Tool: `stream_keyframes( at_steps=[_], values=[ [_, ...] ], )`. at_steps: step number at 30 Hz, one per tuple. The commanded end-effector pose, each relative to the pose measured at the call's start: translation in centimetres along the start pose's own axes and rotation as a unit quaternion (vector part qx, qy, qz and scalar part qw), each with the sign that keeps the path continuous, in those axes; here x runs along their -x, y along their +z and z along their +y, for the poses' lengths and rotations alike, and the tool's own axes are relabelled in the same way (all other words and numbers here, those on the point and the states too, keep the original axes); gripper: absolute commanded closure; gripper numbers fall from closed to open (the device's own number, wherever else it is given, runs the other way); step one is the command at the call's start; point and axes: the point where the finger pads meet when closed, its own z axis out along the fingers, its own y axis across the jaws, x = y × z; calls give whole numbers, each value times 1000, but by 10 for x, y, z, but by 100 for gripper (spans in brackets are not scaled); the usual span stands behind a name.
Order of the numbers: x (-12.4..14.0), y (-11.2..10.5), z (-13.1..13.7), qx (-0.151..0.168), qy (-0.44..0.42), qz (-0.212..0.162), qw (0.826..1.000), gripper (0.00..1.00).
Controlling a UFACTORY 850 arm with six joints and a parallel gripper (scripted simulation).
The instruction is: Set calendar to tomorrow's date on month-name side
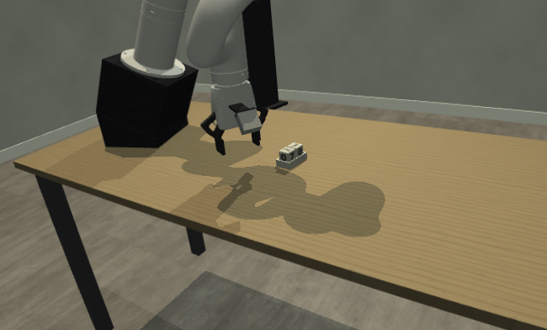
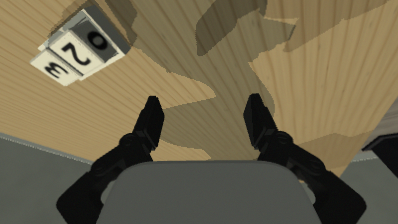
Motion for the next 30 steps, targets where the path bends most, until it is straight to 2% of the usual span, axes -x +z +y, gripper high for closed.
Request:
stream_keyframes(
  at_steps=[1,11,17,30],
  values=[
    [1,2,1,0,2,0,1000,0],
    [1,28,1,0,2,0,1000,0],
    [1,36,1,0,2,0,1000,0],
    [1,37,1,0,2,0,1000,0]
  ],
)
